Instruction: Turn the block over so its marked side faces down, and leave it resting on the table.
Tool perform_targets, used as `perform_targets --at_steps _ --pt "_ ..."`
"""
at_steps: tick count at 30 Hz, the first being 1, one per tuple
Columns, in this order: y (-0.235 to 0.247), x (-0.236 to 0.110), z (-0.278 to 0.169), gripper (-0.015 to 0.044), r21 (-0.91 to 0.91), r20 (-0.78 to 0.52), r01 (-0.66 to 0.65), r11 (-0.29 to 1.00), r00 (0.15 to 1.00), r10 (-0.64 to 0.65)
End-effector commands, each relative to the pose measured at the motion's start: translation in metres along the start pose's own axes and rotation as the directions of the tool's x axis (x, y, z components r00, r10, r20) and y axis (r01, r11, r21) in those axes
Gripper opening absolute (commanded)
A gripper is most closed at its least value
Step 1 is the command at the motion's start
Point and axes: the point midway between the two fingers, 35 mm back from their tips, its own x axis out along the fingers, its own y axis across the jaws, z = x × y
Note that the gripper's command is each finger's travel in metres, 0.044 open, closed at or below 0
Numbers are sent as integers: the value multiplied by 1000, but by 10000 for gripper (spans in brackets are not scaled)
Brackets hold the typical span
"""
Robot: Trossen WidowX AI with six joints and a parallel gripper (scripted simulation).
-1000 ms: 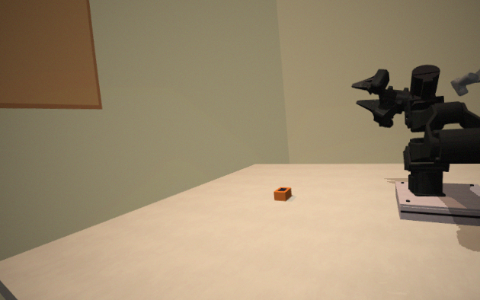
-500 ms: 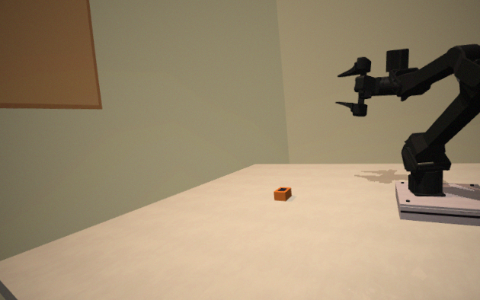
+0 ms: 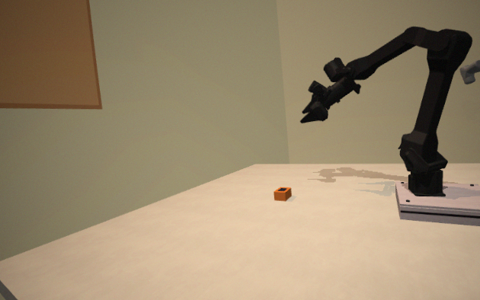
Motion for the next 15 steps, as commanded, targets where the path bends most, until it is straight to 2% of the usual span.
perform_targets --at_steps 1,6,9,13,15 --pt "45 58 -3 440 246 -219 -161 956 951 216" --pt "96 92 -8 440 391 -388 -200 898 849 358" --pt "130 109 -12 440 448 -525 -171 877 744 413" --pt "174 122 -20 440 452 -706 -96 887 570 421" --pt "188 125 -22 440 436 -755 -71 897 513 407"
